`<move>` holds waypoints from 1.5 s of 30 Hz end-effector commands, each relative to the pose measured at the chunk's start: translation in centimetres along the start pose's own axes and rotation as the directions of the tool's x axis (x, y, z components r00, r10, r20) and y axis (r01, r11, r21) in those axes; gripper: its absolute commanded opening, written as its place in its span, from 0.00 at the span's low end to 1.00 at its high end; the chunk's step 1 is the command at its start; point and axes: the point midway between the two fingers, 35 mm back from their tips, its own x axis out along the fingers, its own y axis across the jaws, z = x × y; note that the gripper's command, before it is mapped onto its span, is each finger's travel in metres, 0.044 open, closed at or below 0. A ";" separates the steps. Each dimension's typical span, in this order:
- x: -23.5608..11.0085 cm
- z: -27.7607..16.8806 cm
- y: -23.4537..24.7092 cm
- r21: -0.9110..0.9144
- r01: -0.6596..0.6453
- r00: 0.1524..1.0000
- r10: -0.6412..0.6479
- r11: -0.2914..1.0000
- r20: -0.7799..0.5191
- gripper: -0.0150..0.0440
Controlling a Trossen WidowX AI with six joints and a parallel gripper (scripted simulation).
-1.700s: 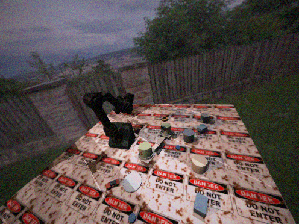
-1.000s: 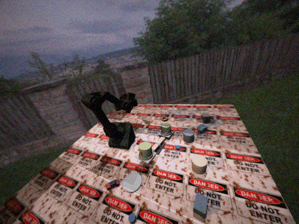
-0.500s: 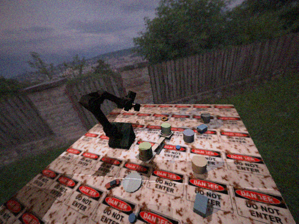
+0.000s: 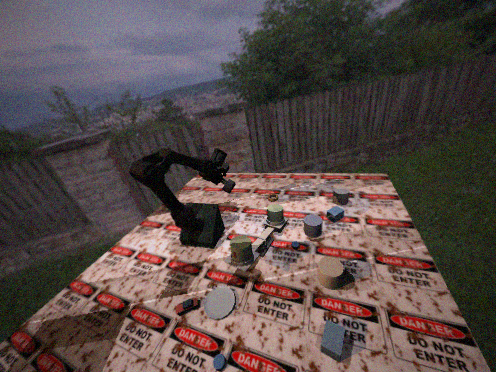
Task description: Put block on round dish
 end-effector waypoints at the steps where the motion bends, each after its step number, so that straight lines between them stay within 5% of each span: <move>1: -0.7 0.0 -1.0 0.094 0.079 0.997 -0.078 0.992 -0.014 1.00; 22: -6.4 -2.4 -6.6 0.516 0.525 0.840 -0.510 0.677 -0.185 1.00; 34: -11.9 -3.6 -9.3 0.657 0.665 0.638 -0.727 0.354 -0.254 1.00; 45: -18.1 -4.0 -11.0 0.748 0.659 0.406 -0.875 0.082 -0.262 1.00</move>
